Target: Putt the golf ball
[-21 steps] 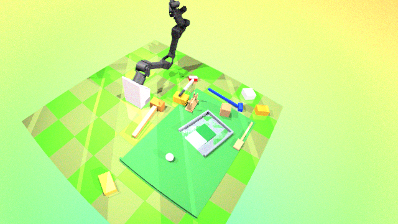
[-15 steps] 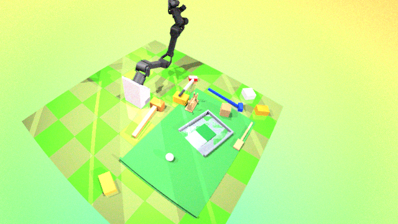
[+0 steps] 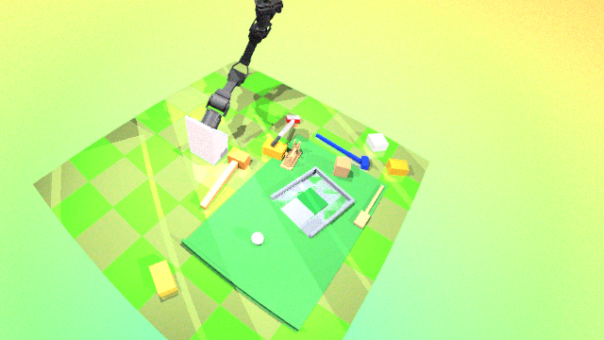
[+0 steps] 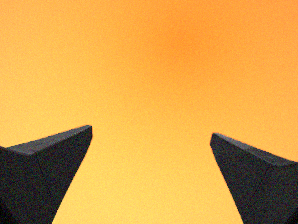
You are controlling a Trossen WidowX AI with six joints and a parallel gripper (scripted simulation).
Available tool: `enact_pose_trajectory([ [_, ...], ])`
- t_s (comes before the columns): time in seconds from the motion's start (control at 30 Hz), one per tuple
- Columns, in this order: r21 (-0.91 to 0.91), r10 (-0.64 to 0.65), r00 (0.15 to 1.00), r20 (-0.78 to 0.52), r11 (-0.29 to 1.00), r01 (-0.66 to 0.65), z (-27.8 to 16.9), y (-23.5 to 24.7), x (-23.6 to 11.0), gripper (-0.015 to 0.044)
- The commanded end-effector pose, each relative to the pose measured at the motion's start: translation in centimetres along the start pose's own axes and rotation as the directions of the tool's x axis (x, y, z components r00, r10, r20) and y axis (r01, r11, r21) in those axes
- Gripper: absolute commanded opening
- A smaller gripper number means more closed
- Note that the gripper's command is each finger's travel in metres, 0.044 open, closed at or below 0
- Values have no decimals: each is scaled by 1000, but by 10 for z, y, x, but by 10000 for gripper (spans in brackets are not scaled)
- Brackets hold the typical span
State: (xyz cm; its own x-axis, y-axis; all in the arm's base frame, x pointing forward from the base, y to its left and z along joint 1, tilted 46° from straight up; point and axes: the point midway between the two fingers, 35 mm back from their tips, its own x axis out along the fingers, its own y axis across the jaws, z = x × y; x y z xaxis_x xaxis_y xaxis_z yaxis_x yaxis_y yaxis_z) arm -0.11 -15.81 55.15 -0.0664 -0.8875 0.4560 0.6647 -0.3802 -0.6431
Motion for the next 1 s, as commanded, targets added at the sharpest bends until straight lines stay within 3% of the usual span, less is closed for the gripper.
enact_pose_trajectory([
  [0.0, -50, 277, 955, 105, 961, -273, 14, 75, 11, 440],
  [0.13, -115, 503, 842, 198, 864, -489, 30, 140, 4, 440],
  [0.27, -201, 692, 666, 279, 720, -664, 48, 201, -19, 440],
  [0.47, -310, 845, 415, 337, 516, -799, 68, 265, -66, 440],
  [0.6, -399, 906, 222, 361, 365, -841, 77, 297, -104, 440],
  [0.73, -513, 930, -44, 365, 162, -843, 87, 329, -160, 440],
  [0.97, -695, 819, -499, 283, -184, -695, 88, 355, -272, 440],
])
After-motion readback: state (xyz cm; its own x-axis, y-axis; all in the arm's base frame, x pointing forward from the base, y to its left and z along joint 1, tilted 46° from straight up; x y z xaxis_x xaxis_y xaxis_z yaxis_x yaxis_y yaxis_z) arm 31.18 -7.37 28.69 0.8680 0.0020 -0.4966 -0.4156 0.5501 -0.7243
